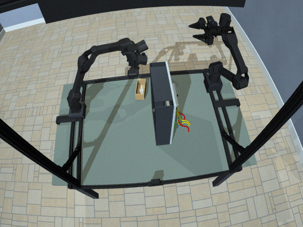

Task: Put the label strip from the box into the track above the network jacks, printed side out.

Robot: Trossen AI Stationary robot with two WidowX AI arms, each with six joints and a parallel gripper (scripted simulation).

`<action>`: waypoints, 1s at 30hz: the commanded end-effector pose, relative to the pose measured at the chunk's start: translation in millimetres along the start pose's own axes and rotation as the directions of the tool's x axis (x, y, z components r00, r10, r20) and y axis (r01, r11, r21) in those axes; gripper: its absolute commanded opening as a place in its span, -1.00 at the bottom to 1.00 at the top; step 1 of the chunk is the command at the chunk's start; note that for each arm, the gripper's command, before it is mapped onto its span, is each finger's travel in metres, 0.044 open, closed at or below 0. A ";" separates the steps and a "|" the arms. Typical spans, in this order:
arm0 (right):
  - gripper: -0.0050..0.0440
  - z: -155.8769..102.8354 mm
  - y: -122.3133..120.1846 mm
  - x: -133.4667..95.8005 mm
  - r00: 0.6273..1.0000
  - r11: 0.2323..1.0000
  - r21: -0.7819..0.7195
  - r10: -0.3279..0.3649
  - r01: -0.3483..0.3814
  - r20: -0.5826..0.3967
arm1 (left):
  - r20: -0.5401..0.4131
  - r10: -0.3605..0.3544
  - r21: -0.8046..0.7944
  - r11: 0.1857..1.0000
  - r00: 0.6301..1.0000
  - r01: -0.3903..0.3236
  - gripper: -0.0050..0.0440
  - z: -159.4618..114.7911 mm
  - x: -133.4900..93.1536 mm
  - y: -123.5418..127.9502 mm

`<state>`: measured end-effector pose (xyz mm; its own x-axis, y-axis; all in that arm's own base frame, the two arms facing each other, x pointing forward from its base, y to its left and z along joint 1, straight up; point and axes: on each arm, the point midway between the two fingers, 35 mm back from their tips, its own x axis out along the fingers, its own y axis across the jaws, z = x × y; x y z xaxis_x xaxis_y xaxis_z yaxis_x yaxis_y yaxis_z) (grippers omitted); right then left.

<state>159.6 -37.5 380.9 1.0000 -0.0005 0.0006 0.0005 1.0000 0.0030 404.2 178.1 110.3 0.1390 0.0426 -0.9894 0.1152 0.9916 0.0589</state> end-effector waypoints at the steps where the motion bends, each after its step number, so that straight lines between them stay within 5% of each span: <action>1: 1.00 1.7 0.5 -0.2 1.000 1.000 -0.008 0.000 0.000 0.002 | 0.013 0.025 -0.008 1.000 1.000 -0.025 -1.00 3.7 -2.2 1.8; 30: 1.00 1.7 0.5 -0.2 1.000 1.000 -0.008 0.000 0.000 0.002 | 0.046 0.111 -0.053 0.993 0.993 -0.109 -1.00 15.2 5.2 10.7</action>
<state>159.6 -37.5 380.9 1.0000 -0.0005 0.0006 0.0005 1.0000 0.0030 418.2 186.0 104.0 0.1813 0.1277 -0.9751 0.0576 0.9884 0.1402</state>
